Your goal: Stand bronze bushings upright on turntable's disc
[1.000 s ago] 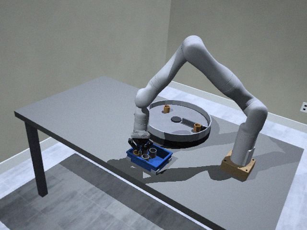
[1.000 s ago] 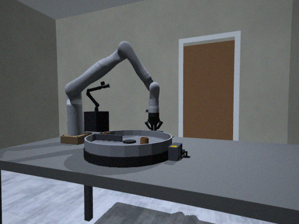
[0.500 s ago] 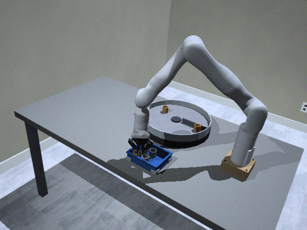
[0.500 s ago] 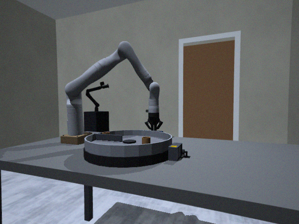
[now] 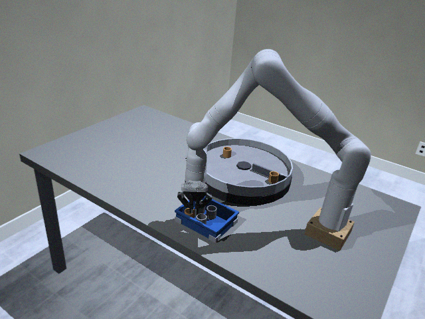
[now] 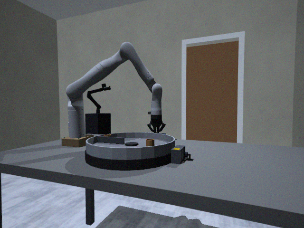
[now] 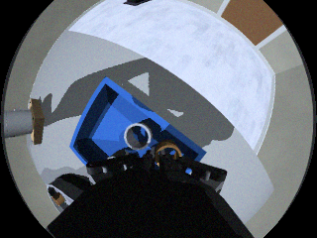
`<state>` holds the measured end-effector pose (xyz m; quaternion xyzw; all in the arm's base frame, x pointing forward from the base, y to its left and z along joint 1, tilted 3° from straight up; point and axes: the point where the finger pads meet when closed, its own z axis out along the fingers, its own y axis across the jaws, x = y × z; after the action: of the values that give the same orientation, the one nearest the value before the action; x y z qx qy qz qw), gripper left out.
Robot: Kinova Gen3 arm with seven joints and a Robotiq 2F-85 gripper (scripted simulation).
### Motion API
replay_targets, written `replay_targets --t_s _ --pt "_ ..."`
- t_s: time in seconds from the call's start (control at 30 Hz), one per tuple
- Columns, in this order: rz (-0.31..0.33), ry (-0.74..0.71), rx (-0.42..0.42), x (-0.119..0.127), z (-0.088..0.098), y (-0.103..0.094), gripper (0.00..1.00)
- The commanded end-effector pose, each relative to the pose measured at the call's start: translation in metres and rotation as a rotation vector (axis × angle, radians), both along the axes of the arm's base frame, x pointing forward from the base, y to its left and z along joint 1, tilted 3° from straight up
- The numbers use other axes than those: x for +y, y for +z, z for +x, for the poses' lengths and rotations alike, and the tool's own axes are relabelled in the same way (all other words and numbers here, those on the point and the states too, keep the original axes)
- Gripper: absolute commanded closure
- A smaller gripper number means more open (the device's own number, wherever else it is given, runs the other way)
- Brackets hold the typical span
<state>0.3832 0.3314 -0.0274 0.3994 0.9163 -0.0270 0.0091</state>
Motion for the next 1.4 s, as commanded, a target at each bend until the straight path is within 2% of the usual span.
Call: replay_targets --t_s 0.0,0.2,0.43,0.5,1.0,1.07,1.37 --pt "0.001 0.000 -0.001 0.001 0.001 0.001 1.00" --pt "0.001 0.000 -0.001 0.001 0.001 0.005 1.00" --pt "0.001 0.000 -0.001 0.002 0.001 0.024 1.00" --pt "0.001 0.000 -0.001 0.002 0.001 0.024 1.00" --pt "0.001 0.000 -0.001 0.006 0.001 0.093 1.00" --pt "0.001 0.000 -0.001 0.006 0.001 0.093 1.00" --pt "0.001 0.000 -0.001 0.007 0.001 0.114 1.00"
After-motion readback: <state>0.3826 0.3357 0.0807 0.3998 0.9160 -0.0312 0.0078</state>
